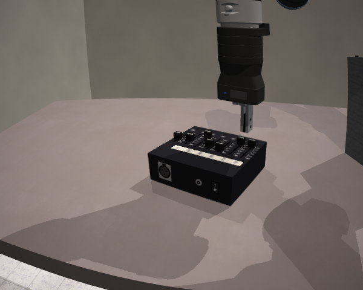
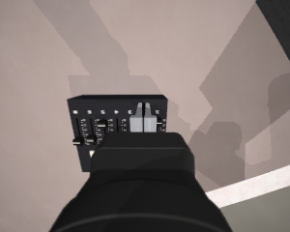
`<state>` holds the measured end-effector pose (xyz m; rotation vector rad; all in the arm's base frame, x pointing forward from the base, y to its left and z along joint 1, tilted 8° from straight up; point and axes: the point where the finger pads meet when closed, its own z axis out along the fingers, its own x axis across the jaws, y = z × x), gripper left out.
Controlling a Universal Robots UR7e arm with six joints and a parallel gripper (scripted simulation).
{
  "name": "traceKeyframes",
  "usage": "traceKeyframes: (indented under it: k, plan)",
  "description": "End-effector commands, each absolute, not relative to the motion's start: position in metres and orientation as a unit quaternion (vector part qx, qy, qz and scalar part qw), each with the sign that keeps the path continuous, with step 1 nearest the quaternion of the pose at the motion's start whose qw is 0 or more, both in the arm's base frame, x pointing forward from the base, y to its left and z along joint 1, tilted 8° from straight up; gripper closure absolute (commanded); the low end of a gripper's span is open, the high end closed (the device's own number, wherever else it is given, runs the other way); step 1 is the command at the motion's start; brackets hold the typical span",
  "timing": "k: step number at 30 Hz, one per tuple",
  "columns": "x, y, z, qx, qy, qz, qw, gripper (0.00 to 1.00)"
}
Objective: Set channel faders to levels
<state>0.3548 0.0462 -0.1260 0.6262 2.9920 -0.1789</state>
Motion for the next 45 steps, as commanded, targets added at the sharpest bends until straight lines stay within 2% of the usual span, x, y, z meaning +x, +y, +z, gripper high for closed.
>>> traceKeyframes:
  k: [1, 45]
  plan:
    - [0.3551, 0.0463, -0.1257, 0.204, 0.976, -0.058, 0.040, 1.00]
    - [0.3557, 0.0449, -0.1357, 0.204, 0.976, -0.058, 0.040, 1.00]
